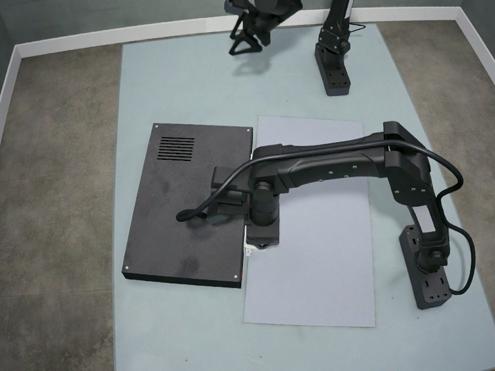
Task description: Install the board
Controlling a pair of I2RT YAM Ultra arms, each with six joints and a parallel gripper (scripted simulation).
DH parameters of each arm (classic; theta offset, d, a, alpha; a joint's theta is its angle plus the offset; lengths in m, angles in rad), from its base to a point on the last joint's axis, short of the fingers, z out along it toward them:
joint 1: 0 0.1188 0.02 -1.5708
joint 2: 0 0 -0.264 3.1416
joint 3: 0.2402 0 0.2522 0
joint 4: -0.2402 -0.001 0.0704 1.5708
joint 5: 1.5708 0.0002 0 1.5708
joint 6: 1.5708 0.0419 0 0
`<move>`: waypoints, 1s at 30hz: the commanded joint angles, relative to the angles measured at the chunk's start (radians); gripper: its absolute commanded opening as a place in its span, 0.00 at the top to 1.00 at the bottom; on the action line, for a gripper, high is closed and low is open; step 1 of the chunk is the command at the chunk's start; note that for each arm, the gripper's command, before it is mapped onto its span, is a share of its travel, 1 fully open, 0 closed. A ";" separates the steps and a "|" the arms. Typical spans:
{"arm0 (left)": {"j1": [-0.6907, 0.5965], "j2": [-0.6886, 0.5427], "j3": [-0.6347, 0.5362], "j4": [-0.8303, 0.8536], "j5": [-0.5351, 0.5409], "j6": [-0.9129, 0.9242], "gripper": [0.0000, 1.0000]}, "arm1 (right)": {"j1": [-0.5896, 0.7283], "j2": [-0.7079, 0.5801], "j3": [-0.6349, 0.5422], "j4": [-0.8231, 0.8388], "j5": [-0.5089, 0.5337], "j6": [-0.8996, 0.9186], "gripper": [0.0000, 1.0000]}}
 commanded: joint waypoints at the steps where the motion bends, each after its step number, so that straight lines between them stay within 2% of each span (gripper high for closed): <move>1: 0.010 -0.008 0.006 -0.011 -0.005 0.000 0.36 | -0.020 -0.039 -0.028 0.111 0.047 -0.124 0.36; 7: 0.010 -0.008 0.006 -0.011 -0.005 0.000 0.36 | -0.179 -0.234 -0.152 0.394 -0.017 -0.426 0.36; 14: 0.010 -0.008 0.006 -0.011 -0.005 0.000 0.36 | -0.396 -0.345 -0.248 0.665 -0.230 -0.639 0.36; 16: 0.010 -0.008 0.006 -0.011 -0.005 0.000 0.36 | -0.464 -0.359 -0.269 0.731 -0.301 -0.670 0.36; 18: 0.010 -0.008 0.006 -0.011 -0.005 0.000 0.36 | -0.464 -0.359 -0.269 0.731 -0.301 -0.670 0.36; 19: 0.010 -0.008 0.006 -0.011 -0.005 0.000 0.36 | -0.513 -0.363 -0.292 0.786 -0.370 -0.681 0.36; 23: 0.010 -0.008 0.006 -0.011 -0.005 0.000 0.36 | -0.615 -0.355 -0.312 0.872 -0.468 -0.702 0.36; 30: 0.010 -0.008 0.006 -0.011 -0.005 0.000 0.36 | -0.728 -0.327 -0.325 0.958 -0.565 -0.702 0.36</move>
